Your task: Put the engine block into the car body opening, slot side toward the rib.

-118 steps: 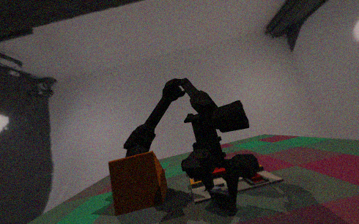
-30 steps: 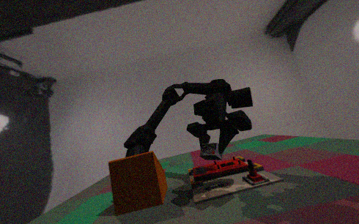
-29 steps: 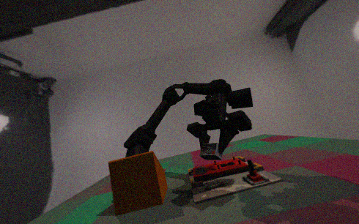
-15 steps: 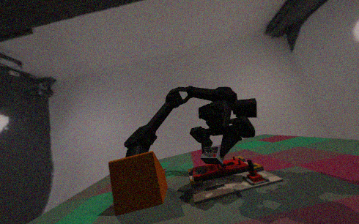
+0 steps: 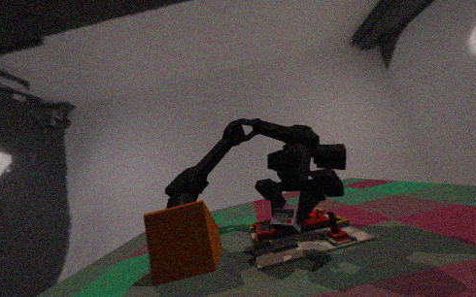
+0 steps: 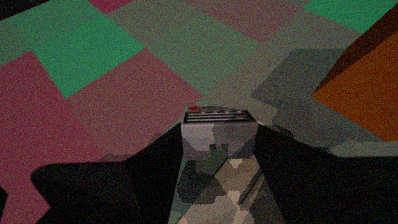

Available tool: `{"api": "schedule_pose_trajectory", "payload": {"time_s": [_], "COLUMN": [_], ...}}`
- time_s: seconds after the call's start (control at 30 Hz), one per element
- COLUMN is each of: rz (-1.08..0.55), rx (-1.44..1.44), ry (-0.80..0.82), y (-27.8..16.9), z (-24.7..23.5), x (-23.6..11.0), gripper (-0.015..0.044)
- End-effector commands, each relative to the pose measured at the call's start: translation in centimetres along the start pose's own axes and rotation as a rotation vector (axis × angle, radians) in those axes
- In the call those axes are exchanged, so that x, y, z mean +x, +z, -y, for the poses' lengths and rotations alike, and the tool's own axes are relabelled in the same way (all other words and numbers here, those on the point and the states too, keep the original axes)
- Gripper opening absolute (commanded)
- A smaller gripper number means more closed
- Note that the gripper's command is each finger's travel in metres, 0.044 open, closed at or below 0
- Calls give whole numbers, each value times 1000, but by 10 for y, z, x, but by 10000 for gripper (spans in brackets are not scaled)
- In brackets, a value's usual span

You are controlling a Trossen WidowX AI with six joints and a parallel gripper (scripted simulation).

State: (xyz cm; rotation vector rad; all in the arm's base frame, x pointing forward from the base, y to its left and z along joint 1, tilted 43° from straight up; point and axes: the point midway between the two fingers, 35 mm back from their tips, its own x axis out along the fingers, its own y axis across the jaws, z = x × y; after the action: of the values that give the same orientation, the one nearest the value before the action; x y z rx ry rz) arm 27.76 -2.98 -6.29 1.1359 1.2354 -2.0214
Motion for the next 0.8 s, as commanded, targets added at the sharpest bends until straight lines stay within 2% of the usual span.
{"api": "schedule_pose_trajectory", "payload": {"time_s": [0.0, 0.77], "rz": [2, 2], "rx": [1, 0], "ry": [-6, -8], "y": [-6, -35], "z": [1, 2], "x": [6, 31], "gripper": [0, 0]}}
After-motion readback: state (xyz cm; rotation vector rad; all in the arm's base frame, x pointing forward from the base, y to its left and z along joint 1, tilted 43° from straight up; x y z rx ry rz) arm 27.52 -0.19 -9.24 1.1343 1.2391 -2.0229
